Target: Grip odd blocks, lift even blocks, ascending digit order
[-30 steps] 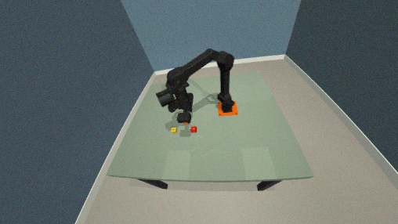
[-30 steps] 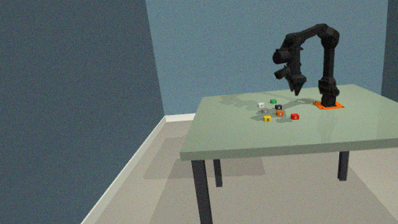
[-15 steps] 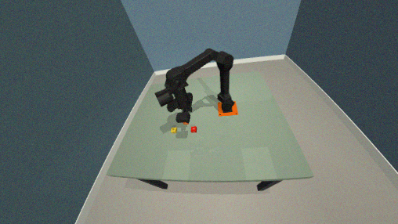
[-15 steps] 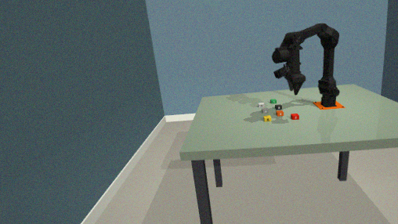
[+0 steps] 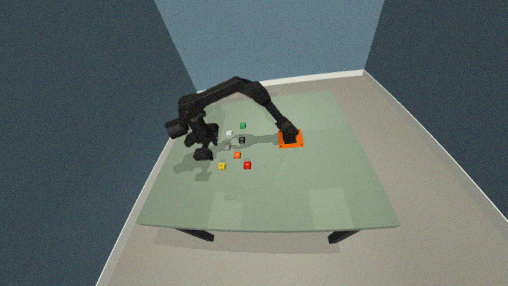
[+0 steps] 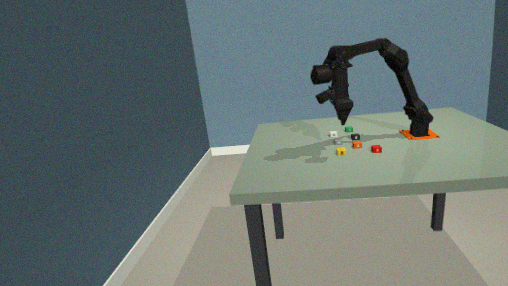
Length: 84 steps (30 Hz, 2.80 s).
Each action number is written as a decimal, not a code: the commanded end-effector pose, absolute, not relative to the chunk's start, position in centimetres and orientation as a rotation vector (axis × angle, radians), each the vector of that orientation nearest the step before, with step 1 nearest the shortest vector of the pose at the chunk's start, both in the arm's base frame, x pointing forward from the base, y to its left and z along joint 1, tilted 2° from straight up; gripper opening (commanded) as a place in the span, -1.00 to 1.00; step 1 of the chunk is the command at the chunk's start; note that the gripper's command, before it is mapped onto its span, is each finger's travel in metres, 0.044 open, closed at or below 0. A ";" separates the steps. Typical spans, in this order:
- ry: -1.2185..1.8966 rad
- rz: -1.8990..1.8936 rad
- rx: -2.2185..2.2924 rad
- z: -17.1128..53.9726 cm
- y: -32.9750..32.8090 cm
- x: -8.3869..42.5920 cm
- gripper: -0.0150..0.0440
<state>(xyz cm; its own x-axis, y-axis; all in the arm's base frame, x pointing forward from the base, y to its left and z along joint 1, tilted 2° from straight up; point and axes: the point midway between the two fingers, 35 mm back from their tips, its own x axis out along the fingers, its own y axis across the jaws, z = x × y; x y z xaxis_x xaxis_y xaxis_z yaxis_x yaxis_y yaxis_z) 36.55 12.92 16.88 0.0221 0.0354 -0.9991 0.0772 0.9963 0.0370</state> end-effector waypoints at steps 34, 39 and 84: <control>1.554 -0.037 0.074 16.2 1.0 34.7 0.86; 1.554 -0.037 0.074 16.2 1.0 34.7 0.86; 1.553 -0.046 0.065 15.8 -11.2 35.1 0.86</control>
<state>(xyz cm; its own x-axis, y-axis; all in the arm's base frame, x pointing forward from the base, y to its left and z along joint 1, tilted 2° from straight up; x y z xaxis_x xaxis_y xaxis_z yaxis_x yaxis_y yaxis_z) 35.11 -11.12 16.00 0.0201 0.0115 -0.9997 0.0742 0.9972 0.0129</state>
